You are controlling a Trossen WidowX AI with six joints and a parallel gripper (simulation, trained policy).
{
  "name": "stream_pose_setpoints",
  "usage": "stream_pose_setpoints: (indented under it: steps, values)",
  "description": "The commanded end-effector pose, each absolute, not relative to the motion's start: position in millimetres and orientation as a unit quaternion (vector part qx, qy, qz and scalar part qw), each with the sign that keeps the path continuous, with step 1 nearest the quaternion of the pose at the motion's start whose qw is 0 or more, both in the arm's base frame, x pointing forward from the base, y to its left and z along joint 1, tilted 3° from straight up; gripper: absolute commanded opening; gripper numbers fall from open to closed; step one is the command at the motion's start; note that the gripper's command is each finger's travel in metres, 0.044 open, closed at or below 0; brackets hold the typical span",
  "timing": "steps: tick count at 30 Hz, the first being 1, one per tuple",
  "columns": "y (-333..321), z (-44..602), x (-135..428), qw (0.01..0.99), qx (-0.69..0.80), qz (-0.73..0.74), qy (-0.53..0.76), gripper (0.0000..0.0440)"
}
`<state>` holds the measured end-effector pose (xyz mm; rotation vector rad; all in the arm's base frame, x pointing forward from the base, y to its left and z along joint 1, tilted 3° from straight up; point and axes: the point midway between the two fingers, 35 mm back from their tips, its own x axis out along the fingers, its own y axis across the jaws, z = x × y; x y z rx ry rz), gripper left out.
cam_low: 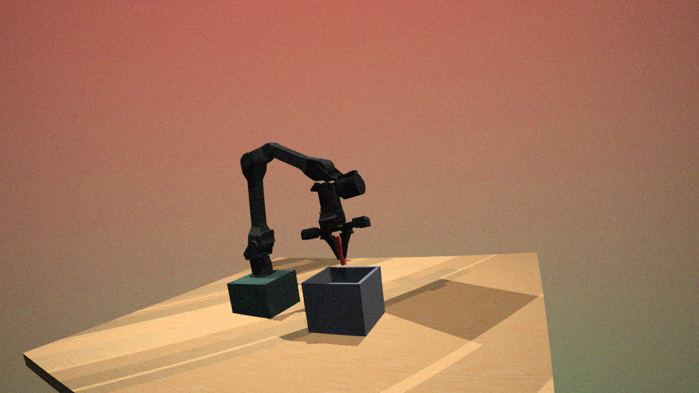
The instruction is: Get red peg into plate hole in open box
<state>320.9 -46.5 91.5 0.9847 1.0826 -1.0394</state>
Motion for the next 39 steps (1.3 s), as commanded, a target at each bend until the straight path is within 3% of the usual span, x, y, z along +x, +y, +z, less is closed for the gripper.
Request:
stream_pose_setpoints:
  steps: [1,34,39]
  values:
    - [-57,82,322,0.617,0.427,-0.455,0.479,0.0001]
    - [-96,11,335,0.605,0.425,-0.438,0.511,0.0]
    - [-97,2,334,0.603,0.416,-0.438,0.521,0.0041]
